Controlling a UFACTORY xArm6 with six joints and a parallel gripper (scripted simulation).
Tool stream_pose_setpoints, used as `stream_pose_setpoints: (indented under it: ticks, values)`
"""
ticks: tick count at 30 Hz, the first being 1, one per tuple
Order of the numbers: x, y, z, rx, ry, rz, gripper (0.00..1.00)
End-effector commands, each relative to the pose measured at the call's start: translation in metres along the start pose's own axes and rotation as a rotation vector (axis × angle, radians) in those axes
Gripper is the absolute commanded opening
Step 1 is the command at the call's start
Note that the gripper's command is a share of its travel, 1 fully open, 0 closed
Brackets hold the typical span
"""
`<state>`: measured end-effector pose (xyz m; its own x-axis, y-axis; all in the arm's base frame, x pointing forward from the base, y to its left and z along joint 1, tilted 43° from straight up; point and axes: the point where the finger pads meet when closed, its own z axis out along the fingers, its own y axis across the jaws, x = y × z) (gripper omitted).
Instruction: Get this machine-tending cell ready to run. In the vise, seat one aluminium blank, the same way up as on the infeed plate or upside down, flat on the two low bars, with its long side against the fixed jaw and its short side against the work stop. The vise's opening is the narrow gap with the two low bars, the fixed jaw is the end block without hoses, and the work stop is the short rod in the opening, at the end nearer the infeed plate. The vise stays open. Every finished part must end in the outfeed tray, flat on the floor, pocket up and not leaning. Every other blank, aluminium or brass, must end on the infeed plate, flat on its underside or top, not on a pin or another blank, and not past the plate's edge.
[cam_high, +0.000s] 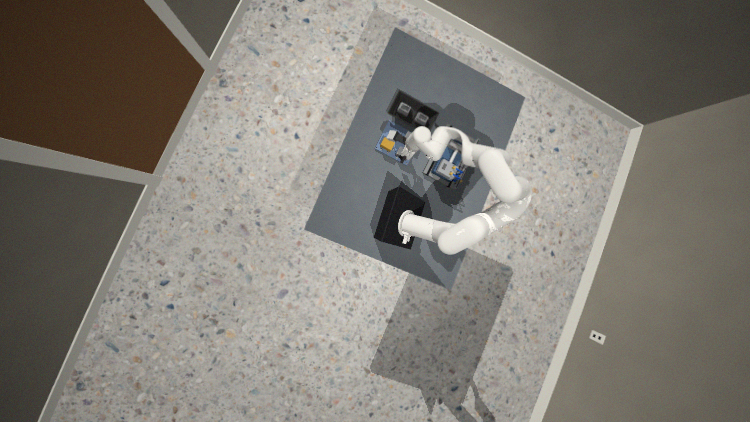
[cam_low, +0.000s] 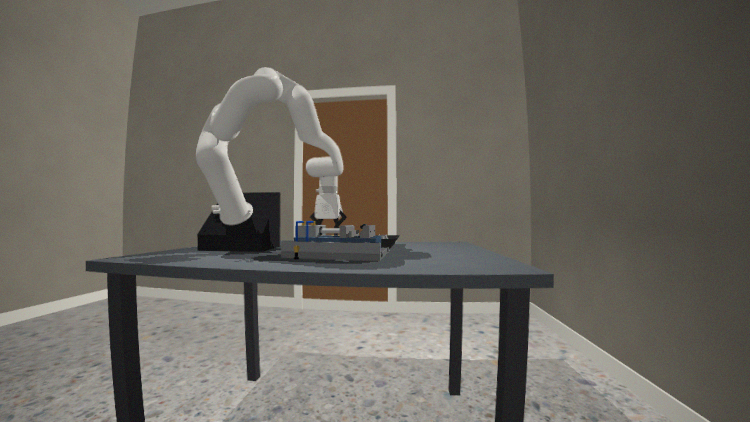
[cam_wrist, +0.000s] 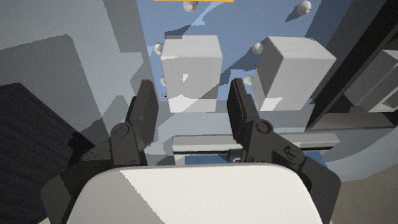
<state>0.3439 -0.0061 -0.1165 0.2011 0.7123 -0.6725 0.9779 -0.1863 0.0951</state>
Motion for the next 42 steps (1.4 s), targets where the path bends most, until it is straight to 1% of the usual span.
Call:
stream_pose_setpoints:
  ticks: [1,42]
  values:
    - [0.001,0.001,0.000,-0.002,0.002,0.001,0.69]
    - [0.001,0.001,0.014,-0.002,0.002,0.001,0.69]
